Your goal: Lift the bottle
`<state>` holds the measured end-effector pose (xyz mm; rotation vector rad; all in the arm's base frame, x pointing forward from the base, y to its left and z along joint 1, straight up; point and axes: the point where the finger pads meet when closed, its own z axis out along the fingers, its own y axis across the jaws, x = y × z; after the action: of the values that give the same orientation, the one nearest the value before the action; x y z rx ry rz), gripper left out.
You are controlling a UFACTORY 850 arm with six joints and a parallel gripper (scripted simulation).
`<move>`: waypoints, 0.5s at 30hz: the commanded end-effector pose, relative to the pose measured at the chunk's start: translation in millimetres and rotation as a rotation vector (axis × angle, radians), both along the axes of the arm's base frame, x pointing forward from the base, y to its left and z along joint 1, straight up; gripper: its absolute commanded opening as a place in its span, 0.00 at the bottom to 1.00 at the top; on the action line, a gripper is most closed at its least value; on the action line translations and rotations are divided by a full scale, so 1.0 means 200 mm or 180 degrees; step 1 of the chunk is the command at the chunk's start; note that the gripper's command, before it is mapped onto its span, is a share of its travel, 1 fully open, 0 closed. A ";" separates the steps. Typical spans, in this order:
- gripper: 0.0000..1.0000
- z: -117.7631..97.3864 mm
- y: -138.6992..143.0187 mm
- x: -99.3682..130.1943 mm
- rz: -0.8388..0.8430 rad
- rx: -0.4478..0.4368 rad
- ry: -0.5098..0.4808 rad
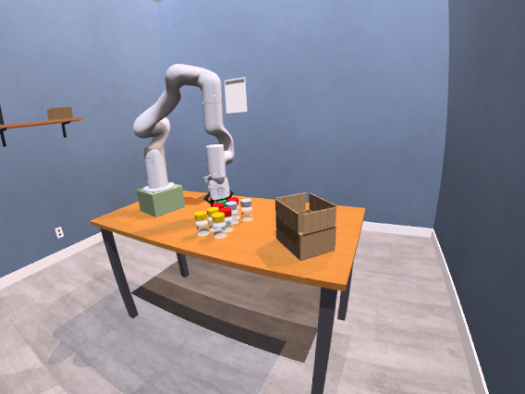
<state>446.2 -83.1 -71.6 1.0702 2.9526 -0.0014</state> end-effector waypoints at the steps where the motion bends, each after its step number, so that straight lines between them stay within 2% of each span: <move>1: 0.79 0.00 -0.01 0.01 0.0000 0.0002 -0.0006; 15: 0.79 0.00 -0.05 0.06 0.0000 0.0011 -0.0009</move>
<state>455.3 -90.7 -72.3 1.0702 2.9526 0.0005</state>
